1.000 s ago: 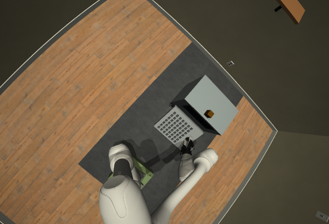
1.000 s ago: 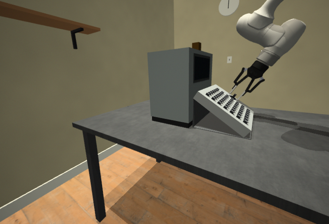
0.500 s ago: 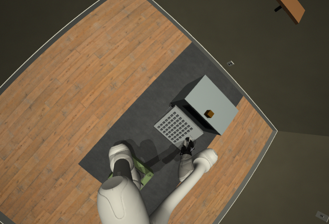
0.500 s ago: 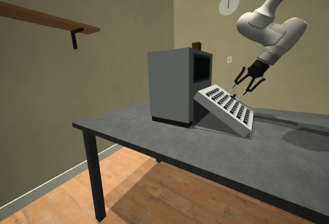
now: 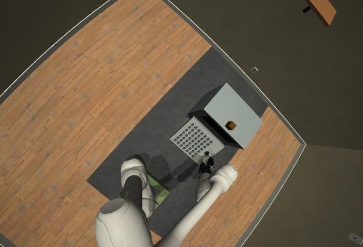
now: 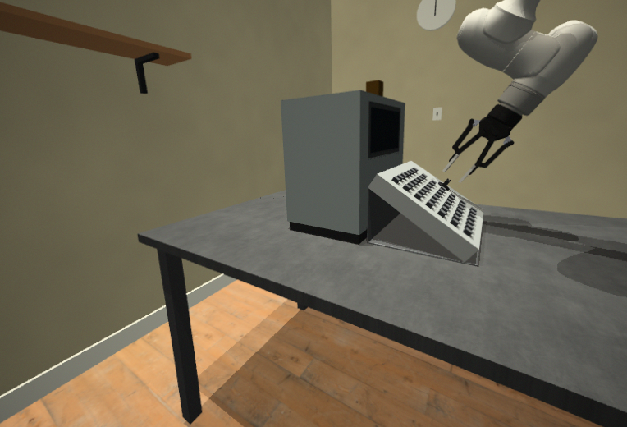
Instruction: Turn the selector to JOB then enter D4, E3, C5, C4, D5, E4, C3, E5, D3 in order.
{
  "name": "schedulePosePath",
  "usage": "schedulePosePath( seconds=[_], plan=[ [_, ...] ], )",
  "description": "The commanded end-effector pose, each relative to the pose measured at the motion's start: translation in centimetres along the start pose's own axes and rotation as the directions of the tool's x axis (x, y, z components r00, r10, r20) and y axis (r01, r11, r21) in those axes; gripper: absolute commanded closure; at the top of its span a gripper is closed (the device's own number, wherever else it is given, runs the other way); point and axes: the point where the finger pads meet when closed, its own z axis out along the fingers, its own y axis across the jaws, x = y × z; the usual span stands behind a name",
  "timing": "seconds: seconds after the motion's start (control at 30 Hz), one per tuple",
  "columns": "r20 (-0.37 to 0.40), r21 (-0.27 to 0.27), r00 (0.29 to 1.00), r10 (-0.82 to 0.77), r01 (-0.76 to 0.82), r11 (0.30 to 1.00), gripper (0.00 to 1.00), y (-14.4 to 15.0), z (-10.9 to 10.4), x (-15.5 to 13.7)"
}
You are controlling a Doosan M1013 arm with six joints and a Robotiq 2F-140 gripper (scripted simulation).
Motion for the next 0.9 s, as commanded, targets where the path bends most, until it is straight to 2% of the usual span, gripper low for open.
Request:
schedulePosePath(
  seconds=[0.0, 0.4, 0.43, 0.87],
  plan=[
    [0.0, 0.0, 1.0, 0.0, 0.0, 1.0, 0.67, -0.01, -1.1, 0.01],
    [0.0, 0.0, 1.0, 0.0, 0.0, 1.0, 0.67, -0.01, -1.91, 0.01],
    [0.0, 0.0, 1.0, 0.0, 0.0, 1.0, 1.0, -0.01, -1.91, 0.01],
    [0.0, 0.0, 1.0, 0.0, 0.0, 1.0, 1.0, -0.01, -1.91, 0.01]
  ],
)
